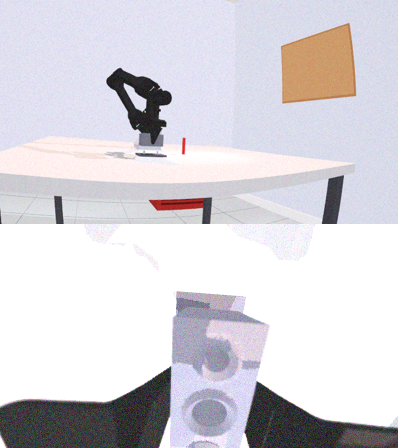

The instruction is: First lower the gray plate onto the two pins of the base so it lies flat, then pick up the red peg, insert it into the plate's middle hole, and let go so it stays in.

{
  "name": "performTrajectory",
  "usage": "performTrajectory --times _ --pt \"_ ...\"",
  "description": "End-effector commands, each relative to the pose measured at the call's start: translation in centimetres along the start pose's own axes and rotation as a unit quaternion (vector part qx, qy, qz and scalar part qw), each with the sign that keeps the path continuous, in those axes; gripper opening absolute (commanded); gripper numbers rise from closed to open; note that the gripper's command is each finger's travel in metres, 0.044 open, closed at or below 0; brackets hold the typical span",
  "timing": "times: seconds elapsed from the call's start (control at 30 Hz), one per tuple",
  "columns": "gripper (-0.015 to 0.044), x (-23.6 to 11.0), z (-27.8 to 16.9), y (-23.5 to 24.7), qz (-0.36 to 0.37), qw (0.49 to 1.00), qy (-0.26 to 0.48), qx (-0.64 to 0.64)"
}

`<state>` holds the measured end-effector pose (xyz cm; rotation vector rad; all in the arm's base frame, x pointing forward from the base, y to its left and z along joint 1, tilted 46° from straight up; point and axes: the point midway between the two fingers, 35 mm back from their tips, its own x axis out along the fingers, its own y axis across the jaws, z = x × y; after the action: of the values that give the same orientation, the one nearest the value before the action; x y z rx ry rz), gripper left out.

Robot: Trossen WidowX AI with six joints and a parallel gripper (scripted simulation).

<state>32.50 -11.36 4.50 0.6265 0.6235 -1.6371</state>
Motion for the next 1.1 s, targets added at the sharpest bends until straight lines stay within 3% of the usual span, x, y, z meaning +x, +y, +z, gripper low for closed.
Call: performTrajectory --times 0.0,0.87,1.07 --pt "0.0 0.5 0.0 -0.1 -0.001 1.0 -0.003 -0.004" --pt "0.0 2.5 0.1 0.0 0.0 1.0 0.0 0.0" --pt "0.0158 2.5 0.1 0.0 0.0 1.0 0.0 0.0"
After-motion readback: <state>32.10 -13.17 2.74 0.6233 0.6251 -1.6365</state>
